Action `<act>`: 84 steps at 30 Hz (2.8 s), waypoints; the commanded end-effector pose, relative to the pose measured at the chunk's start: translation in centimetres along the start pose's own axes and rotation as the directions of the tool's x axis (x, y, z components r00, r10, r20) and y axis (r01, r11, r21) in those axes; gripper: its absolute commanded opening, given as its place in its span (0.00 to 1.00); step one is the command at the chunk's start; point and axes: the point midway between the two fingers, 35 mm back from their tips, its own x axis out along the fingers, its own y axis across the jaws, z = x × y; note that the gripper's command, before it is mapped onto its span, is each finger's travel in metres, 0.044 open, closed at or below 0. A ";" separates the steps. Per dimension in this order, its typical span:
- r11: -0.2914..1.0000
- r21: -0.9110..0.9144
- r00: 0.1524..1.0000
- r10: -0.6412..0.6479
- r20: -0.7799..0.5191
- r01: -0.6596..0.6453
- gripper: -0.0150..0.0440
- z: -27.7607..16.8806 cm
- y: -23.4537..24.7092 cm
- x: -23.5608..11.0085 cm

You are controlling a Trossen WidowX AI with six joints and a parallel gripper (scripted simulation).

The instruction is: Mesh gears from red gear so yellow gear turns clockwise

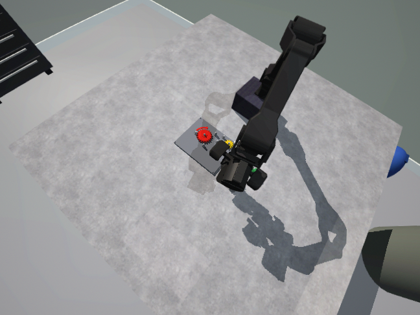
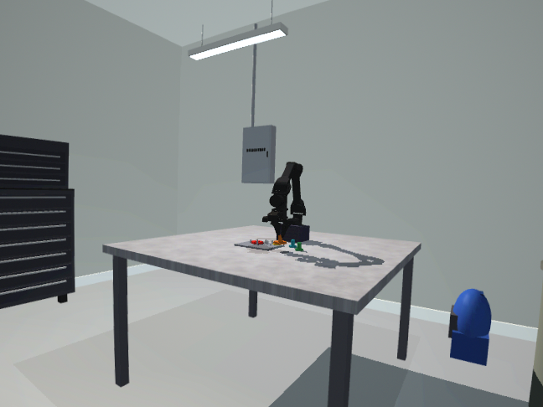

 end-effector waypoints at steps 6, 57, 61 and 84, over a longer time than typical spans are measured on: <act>1.000 0.000 1.000 0.006 0.011 -0.006 0.25 0.2 0.1 -3.3; 1.000 -0.021 1.000 -0.003 0.008 0.003 0.25 -2.0 -4.2 -8.2; 1.000 -0.021 1.000 -0.004 0.008 0.004 0.25 -2.2 -4.9 -7.8; 1.000 -0.021 1.000 -0.006 0.006 0.007 0.25 -4.1 -8.3 -5.5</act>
